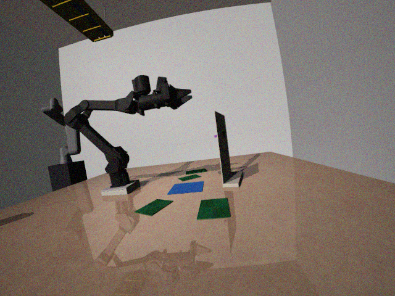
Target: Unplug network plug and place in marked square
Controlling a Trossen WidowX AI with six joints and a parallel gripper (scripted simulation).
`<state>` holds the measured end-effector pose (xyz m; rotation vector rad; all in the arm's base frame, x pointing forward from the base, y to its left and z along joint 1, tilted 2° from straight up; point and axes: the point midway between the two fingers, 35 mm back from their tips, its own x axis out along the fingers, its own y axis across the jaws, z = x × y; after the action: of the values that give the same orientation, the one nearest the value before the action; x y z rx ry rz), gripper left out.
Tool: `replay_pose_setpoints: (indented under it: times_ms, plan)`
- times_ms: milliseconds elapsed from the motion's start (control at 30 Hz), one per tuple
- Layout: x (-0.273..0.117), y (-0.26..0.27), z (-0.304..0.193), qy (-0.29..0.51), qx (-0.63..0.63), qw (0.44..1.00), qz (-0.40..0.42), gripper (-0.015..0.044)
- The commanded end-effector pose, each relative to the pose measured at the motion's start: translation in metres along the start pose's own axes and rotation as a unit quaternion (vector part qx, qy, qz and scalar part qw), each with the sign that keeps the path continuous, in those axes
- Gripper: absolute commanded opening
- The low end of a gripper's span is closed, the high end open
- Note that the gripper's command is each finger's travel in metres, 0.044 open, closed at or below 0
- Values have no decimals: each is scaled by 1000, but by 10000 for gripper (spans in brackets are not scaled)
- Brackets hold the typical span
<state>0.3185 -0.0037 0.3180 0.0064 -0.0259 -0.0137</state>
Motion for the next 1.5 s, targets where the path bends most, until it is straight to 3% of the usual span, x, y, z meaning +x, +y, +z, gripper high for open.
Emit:
replay_pose_setpoints:
  times_ms: [0, 300, 867, 1467]
  plan:
    - [0, 0, -1, 0, 3, 1000, 0, 374]
    - [7, 7, -36, 2, 147, 989, -9, 156]
    - [-1, 21, -107, 1, 428, 903, -27, 156]
    - [-37, 26, -169, -12, 682, 730, -46, 156]
